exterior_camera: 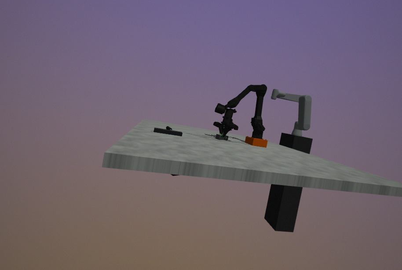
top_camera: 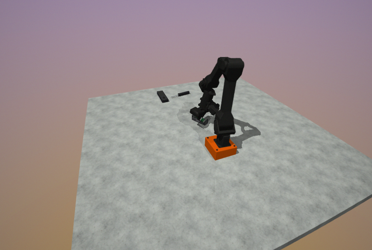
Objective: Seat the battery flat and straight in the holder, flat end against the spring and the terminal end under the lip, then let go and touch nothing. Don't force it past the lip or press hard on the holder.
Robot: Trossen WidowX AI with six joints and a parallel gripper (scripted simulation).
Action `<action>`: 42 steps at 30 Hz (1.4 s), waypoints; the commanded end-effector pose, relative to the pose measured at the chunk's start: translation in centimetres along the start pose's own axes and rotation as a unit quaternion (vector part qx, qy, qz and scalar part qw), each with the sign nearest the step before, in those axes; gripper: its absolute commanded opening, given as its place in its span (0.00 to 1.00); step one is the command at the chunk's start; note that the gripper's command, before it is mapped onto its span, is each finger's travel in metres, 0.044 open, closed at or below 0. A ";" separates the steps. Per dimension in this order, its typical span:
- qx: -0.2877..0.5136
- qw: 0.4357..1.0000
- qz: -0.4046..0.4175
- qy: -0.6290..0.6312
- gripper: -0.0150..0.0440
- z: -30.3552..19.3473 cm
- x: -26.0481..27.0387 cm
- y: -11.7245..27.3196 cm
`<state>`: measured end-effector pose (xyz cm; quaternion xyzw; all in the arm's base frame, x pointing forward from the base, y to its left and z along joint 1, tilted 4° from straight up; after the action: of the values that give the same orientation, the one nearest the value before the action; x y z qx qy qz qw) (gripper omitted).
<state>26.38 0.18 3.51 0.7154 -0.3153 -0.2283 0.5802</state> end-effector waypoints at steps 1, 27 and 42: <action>-0.028 1.000 -0.007 -0.006 0.37 0.3 -0.1 -0.3; -0.118 0.993 -0.027 -0.005 0.37 -0.6 0.1 -0.6; -0.127 0.991 -0.029 -0.004 0.37 -1.5 0.3 -0.8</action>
<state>27.67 1.05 3.17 0.6491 -0.2655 -0.2825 0.6545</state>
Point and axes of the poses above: the point midway between the two fingers, 35 mm back from their tips, its own y axis back along the fingers, its own x axis across the jaws, z = x × y, the point moved 3 cm from there along y, back along the fingers, and after that the axes turned 11 degrees about y, right-handed, at the moved point
